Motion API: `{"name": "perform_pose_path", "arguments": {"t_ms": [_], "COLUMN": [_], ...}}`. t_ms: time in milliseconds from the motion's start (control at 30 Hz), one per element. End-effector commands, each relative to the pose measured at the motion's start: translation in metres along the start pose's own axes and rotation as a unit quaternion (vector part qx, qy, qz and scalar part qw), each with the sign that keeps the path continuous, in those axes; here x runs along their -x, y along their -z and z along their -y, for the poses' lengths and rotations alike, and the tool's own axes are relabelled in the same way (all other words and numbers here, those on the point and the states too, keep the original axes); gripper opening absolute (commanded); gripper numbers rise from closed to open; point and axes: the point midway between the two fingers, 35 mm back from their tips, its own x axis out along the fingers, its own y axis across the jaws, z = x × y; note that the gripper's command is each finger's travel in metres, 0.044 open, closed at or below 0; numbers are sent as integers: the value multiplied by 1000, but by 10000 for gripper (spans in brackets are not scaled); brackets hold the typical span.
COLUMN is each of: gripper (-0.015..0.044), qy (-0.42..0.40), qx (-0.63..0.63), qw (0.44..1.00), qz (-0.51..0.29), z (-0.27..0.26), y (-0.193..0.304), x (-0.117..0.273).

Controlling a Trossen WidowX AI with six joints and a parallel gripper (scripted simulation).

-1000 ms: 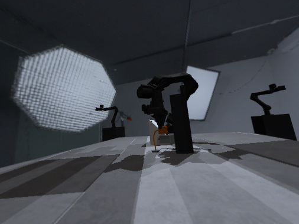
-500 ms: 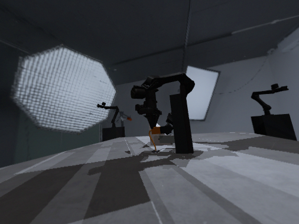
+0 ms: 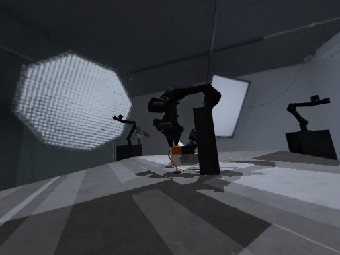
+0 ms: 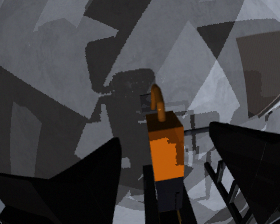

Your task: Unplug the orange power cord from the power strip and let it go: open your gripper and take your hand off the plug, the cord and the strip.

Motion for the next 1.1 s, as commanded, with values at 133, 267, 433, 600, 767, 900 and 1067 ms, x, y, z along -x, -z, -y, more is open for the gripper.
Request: {"name": "perform_pose_path", "arguments": {"t_ms": [133, 267, 433, 600, 767, 900, 1067], "gripper": [440, 440, 440, 440, 440, 440, 440], "qy": [-3, -3, -3, -3, -3, -3, -3], "qx": [-1, -1, -1, -1, -1, -1, -1], "qw": [1000, 1000, 1000, 1000, 1000, 1000, 1000], "qz": [2, 2, 2, 2, 2, 2, 2], "z": [-1, 0, 0, 0, 0, 0, 0], "y": [-51, -58, -58, -58, -58, -58, -58], "x": [12, 13, 13, 13, 13, 13, 13]}}
